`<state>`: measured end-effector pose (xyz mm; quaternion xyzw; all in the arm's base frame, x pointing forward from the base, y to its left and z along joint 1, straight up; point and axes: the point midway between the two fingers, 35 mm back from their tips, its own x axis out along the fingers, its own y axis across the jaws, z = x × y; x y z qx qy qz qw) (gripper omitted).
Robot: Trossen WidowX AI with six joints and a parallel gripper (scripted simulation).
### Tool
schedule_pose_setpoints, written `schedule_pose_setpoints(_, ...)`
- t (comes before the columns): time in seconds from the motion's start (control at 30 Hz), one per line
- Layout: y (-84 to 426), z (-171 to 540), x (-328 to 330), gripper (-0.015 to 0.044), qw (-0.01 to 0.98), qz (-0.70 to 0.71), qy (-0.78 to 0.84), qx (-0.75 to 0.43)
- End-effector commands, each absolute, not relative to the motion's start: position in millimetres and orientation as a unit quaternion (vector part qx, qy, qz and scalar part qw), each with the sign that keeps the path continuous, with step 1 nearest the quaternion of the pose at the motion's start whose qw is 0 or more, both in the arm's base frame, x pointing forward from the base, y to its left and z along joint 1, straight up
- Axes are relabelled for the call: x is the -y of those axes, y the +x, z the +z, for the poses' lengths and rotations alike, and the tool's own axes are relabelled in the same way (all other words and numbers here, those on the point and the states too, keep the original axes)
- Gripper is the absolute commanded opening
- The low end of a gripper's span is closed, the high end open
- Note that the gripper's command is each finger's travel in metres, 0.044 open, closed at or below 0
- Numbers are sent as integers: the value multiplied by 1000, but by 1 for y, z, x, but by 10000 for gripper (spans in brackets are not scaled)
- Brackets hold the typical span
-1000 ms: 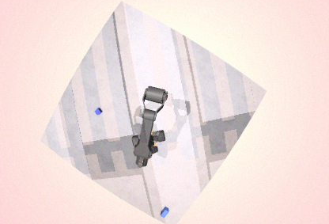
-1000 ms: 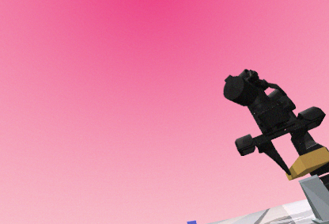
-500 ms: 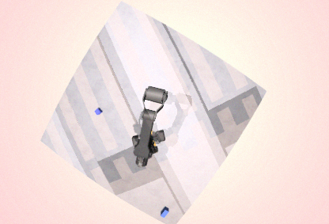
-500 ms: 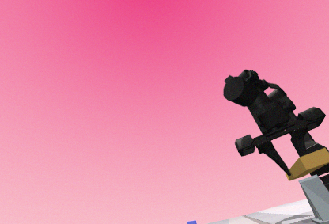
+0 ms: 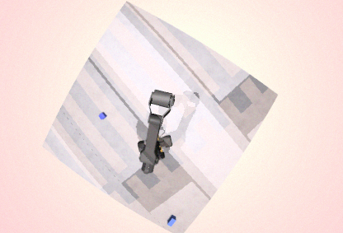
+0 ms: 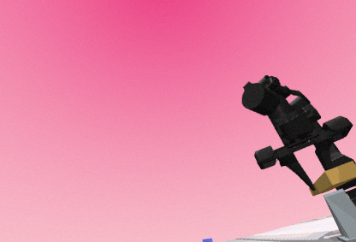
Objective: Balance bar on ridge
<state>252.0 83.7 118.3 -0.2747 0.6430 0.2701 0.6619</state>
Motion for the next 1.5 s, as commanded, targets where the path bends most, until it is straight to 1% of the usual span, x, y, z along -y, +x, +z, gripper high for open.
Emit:
schedule_pose_setpoints(0.0, 252, 118, -84, 0, 662, 273, -275, -642)
schedule_pose_setpoints(1.47, 252, 114, -85, 0, 662, 273, -275, -642)
